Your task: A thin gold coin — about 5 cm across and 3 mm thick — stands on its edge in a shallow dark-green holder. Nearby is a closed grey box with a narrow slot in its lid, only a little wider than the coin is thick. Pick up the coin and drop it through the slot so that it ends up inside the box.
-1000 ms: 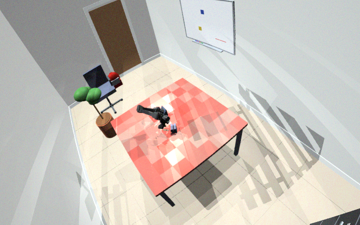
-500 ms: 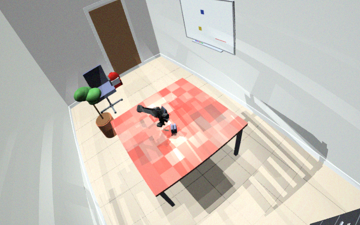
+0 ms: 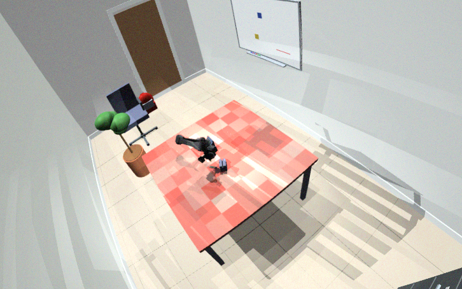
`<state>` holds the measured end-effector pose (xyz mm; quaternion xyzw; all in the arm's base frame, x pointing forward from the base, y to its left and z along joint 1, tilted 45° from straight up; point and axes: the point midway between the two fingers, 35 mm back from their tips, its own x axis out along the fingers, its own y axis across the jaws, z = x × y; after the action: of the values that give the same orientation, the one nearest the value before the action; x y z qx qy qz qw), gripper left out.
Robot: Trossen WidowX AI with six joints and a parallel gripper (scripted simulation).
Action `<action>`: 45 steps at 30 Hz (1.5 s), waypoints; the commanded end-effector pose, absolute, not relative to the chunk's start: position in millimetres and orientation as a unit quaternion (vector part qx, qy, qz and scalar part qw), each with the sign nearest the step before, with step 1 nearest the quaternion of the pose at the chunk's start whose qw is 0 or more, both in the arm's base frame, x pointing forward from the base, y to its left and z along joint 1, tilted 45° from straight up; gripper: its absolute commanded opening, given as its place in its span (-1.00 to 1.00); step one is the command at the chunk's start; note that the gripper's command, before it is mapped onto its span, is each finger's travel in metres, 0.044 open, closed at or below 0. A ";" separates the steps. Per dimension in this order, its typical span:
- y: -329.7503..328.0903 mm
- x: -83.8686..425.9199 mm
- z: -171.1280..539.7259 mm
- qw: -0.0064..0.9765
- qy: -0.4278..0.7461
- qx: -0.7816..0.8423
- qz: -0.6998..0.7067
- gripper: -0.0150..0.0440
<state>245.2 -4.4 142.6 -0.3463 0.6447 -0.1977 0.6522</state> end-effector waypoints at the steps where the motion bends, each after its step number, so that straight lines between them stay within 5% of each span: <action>1: -4.3 246.0 144.6 0.678 0.627 -0.293 -0.246 -0.49; 17: -6.4 247.3 147.2 0.731 0.540 -0.104 -0.403 -0.49; 45: 22.2 279.9 126.9 0.733 0.538 -0.099 -0.404 -0.49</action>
<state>272.4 14.6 130.4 -0.1046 0.5400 -0.4063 0.7296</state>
